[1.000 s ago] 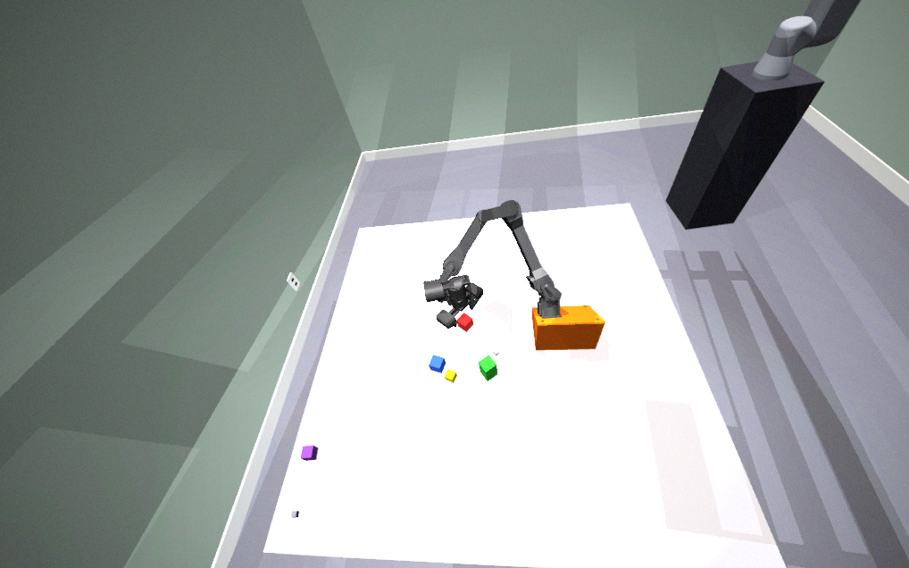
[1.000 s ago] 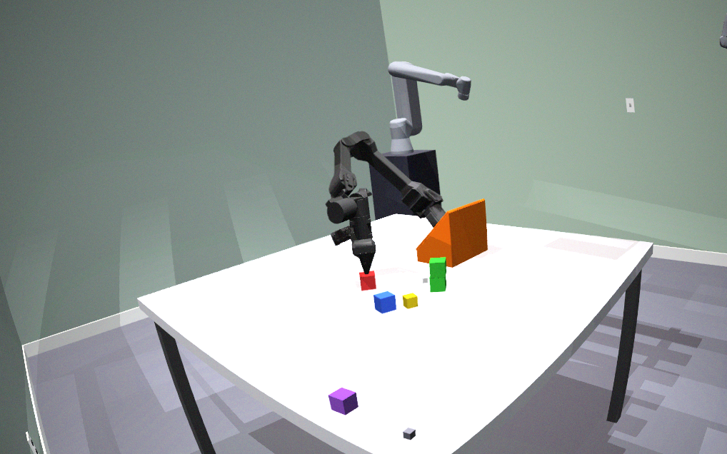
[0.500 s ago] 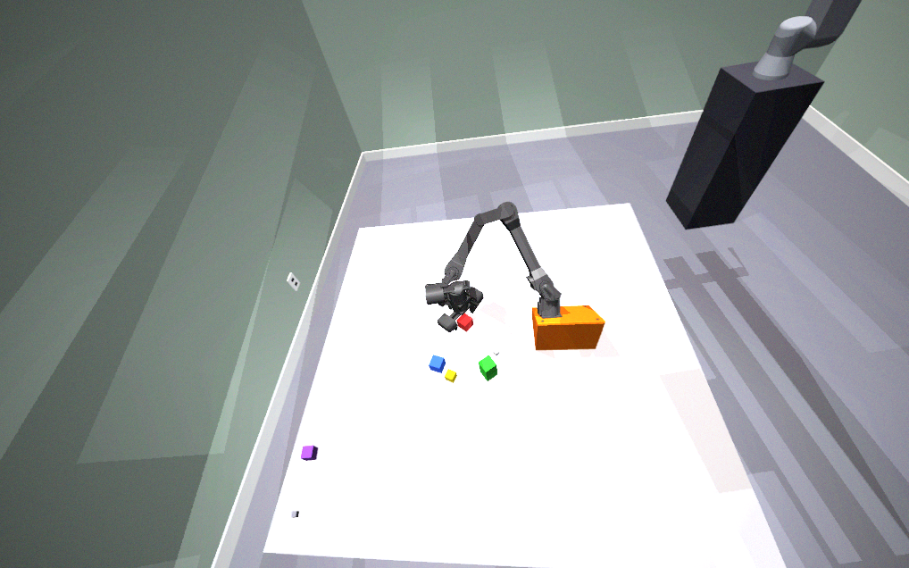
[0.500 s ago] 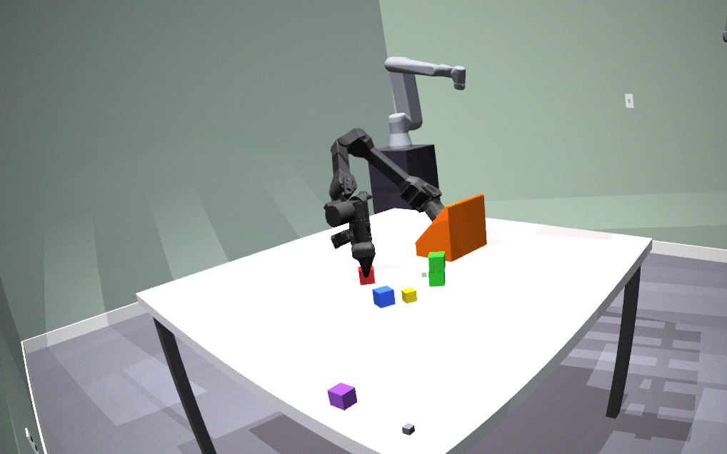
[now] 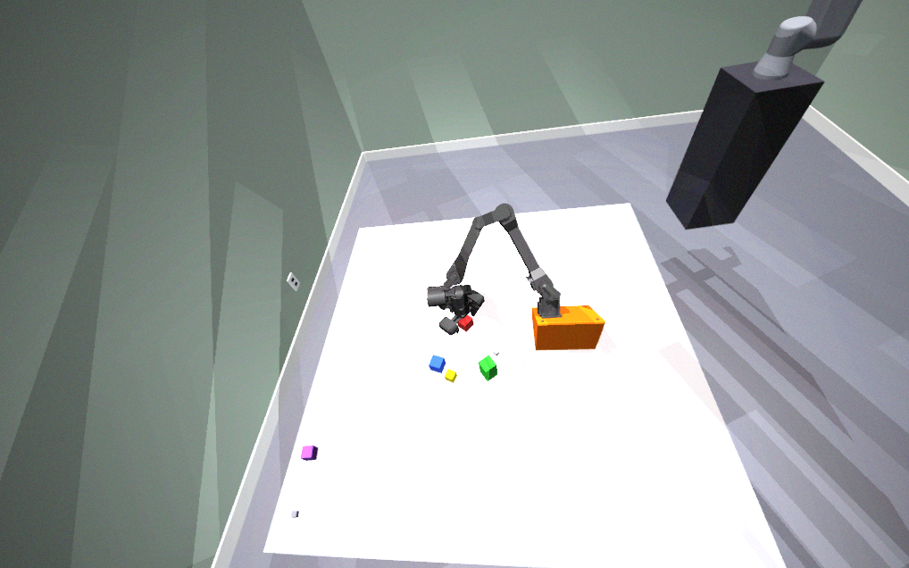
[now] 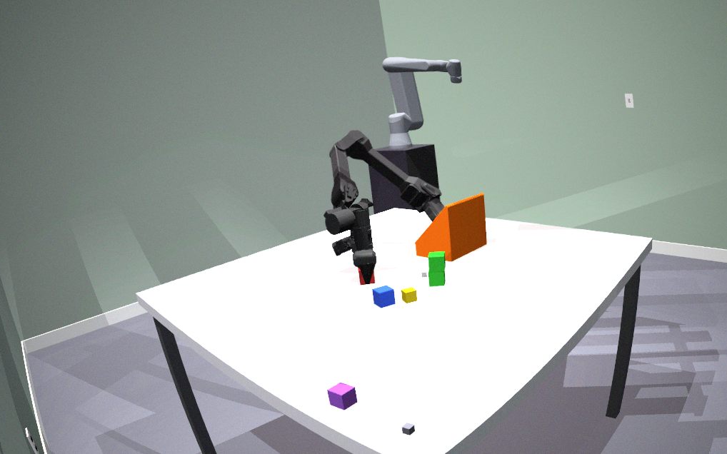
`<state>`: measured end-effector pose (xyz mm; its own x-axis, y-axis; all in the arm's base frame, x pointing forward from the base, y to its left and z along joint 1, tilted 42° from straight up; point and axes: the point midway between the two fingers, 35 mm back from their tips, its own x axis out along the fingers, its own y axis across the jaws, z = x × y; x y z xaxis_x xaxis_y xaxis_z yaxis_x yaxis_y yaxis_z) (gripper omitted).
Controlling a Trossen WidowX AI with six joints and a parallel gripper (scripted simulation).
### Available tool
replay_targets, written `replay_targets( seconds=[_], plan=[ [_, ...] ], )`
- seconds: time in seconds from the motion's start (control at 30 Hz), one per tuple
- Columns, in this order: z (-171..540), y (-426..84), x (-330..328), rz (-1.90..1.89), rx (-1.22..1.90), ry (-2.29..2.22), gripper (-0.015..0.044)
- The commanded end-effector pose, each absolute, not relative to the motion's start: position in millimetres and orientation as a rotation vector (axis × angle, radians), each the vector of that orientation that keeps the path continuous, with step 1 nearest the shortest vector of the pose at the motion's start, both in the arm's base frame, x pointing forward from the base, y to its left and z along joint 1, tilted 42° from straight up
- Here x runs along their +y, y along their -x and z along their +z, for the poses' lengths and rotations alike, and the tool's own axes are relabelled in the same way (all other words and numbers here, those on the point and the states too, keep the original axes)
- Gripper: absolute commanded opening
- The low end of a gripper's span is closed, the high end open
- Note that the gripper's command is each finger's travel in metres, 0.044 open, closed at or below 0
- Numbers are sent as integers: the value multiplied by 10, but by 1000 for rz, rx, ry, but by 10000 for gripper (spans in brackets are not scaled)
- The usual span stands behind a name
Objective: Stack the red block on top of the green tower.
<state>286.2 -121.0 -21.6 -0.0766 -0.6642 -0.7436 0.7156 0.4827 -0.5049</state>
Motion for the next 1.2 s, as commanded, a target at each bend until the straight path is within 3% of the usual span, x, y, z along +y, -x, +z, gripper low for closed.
replay_targets(
  seconds=[0.0,0.3,0.6,0.83,1.03,1.17],
  plan=[
    [-229,-2841,-1219,-1140,1195,-46,440],
    [-226,-2842,-1216,-1140,1195,-46,440],
    [-226,-2842,-1216,-1140,1195,-46,204],
    [-226,-2842,-1216,-1140,1195,-46,157],
    [-93,-2865,-1092,-1139,1195,-47,0],
    [71,-2884,-943,-1139,1195,-47,0]
  ],
)
